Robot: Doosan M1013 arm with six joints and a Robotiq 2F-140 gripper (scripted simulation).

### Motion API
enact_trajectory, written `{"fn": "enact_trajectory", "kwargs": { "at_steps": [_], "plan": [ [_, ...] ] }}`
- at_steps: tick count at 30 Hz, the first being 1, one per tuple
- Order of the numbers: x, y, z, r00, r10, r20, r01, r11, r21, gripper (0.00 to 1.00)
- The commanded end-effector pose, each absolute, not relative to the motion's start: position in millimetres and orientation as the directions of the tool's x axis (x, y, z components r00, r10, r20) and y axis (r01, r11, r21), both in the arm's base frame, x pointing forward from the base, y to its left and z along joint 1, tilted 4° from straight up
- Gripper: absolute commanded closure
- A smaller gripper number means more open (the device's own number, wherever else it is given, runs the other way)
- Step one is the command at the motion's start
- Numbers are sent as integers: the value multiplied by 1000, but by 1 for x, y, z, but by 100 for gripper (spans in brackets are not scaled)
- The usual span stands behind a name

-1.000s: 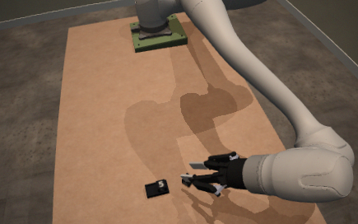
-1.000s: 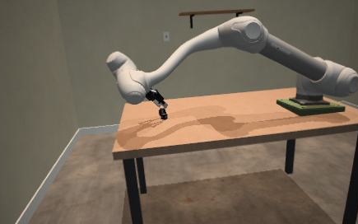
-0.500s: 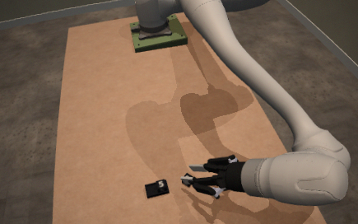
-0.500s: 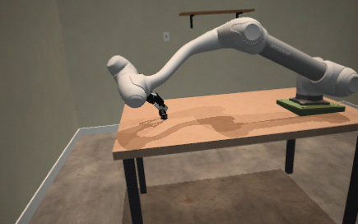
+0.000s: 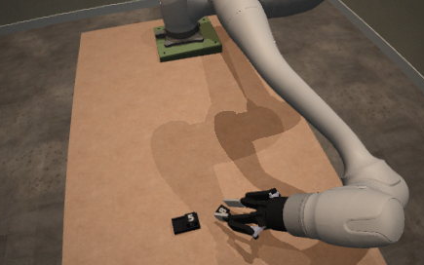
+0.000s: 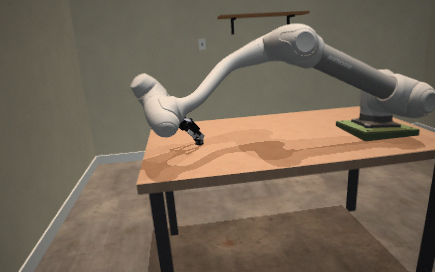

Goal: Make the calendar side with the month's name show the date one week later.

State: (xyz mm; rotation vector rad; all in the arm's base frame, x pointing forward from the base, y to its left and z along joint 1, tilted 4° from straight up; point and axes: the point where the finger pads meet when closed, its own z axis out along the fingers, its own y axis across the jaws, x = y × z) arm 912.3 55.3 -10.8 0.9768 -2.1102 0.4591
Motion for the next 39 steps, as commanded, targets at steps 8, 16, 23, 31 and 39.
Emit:
{"fn": "enact_trajectory", "kwargs": {
  "at_steps": [8, 16, 23, 31, 39],
  "plan": [
    [912, 55, -23, -425, -495, 758, -765, 644, -9, 65],
    [912, 54, -31, -425, -495, 758, -765, 644, -9, 65],
    [911, 54, -34, -425, -495, 758, -765, 644, -9, 65],
    [911, 54, -35, -425, -495, 758, -765, 644, -9, 65],
    [911, 54, -35, -425, -495, 758, -765, 644, -9, 65]
  ]
}}
